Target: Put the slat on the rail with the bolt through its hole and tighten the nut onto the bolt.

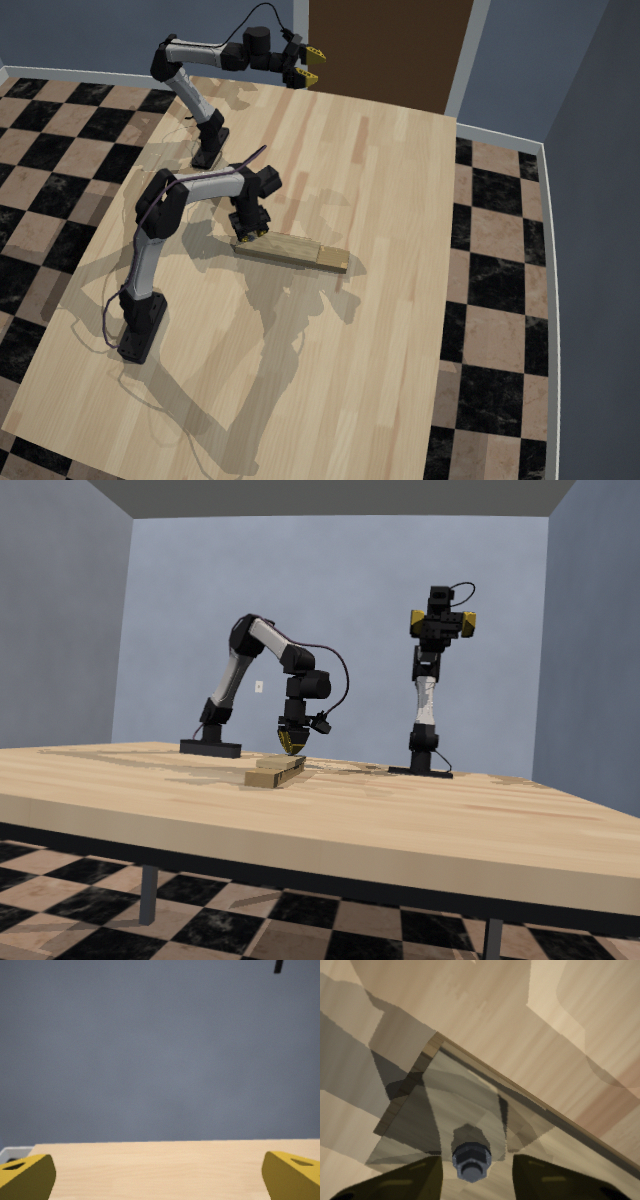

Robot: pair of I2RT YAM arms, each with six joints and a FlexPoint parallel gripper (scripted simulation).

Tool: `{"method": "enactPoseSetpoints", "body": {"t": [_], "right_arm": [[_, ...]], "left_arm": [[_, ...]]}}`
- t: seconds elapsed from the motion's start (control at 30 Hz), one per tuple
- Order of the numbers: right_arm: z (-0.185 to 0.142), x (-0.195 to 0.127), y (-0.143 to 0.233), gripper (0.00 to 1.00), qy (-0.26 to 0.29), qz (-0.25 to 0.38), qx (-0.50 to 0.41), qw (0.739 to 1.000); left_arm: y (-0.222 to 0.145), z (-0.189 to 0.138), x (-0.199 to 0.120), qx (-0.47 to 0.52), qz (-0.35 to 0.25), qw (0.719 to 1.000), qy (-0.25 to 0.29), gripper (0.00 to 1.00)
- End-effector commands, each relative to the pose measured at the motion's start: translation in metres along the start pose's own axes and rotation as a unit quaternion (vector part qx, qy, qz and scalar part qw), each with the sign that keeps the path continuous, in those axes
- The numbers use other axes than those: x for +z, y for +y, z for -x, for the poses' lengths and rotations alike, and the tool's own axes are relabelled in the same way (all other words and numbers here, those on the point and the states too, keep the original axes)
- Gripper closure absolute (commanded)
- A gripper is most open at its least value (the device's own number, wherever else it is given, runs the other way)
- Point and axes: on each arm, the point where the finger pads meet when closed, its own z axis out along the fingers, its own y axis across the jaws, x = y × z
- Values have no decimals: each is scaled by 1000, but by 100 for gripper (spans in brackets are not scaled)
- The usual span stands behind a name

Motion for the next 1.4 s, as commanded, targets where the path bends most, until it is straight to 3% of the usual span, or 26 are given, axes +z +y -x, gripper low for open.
{"method": "enactPoseSetpoints", "body": {"t": [0.0,0.73,1.2,1.37], "right_arm": [[0,7,1,64,-3,1,-2,1000],[1,9,0,65,-3,-1,-2,1000],[2,-1,-2,86,-4,-9,-1,1000],[2,-1,-2,86,-4,-9,-1,1000]], "left_arm": [[-1,7,-2,1,-1,1000,-10,0],[-1,7,-2,1,-1,1000,-10,0],[-1,7,-2,1,-1,1000,-10,0],[-1,7,-2,1,-1,1000,-10,0]]}}
